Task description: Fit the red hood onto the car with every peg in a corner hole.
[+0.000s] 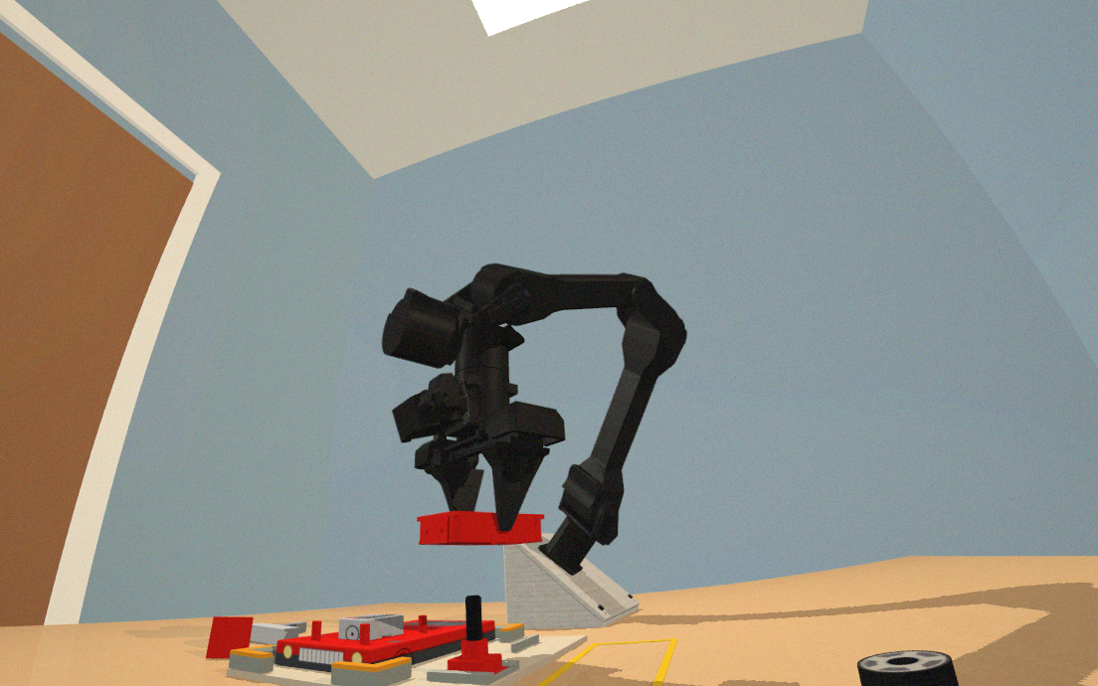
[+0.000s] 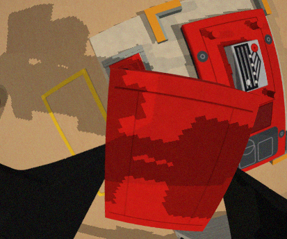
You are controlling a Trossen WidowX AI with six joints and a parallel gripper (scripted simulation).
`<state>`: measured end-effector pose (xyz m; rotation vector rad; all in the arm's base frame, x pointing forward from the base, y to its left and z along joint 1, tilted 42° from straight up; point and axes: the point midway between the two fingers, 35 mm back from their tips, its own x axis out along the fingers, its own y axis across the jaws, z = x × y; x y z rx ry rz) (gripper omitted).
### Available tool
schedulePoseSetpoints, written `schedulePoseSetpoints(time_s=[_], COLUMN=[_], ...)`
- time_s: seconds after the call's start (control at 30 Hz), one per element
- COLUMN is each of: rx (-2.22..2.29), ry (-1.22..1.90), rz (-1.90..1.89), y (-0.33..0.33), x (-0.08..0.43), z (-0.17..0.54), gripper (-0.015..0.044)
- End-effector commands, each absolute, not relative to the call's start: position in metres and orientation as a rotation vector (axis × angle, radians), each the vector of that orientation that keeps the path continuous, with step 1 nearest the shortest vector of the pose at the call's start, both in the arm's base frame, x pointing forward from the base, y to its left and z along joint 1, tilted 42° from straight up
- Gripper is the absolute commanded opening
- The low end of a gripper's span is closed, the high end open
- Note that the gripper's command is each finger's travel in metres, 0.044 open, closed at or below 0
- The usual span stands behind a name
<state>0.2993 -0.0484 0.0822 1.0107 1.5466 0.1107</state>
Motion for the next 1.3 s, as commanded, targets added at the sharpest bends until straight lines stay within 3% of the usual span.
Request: schedulePoseSetpoints(time_s=[0.0, 0.77, 1.27], rx=[0.946, 0.632, 0.63], ry=[1.527, 1.409, 1.407], rz=[0.166, 0.486, 0.489], y=[-0.064, -0.124, -0.105], x=[0.306, 0.318, 0.322], z=[0.072, 0.012, -0.009], gripper=[0.0, 0.0, 0.0])
